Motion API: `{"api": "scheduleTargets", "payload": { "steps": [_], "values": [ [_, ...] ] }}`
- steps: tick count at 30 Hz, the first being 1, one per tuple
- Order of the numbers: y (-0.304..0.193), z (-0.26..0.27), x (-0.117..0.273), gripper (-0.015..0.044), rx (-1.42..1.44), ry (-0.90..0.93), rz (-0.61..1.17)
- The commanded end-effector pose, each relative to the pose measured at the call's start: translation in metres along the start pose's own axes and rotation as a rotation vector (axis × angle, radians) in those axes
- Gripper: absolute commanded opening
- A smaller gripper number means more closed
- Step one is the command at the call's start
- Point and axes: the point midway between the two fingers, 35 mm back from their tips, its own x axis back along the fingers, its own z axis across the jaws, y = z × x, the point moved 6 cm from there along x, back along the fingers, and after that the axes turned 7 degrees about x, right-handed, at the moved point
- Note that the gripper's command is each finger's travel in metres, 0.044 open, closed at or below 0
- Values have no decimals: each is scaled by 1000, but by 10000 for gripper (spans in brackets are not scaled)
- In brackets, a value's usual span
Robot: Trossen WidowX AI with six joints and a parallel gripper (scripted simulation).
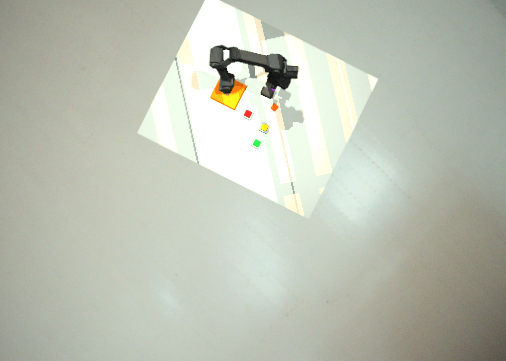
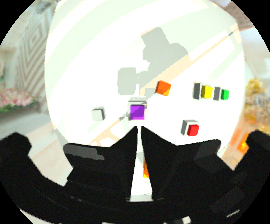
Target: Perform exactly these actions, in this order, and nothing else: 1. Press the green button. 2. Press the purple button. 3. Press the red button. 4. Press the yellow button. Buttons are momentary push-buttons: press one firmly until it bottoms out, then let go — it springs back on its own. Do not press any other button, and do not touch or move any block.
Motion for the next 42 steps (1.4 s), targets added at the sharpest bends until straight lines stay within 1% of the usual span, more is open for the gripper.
{"api": "scheduleTargets", "payload": {
  "steps": [1, 9, 18, 24, 30, 42],
  "values": [
    [-1, -2, 5, 20, -2, -3, 11],
    [-20, -86, 7, 20, -2, -12, 13],
    [-74, -161, 8, 20, -2, -19, 17],
    [-78, -165, 6, 20, -2, -19, 17],
    [-79, -166, -52, 20, -2, -19, 17],
    [-79, -166, -65, 20, -2, -19, 17]
  ]
}}
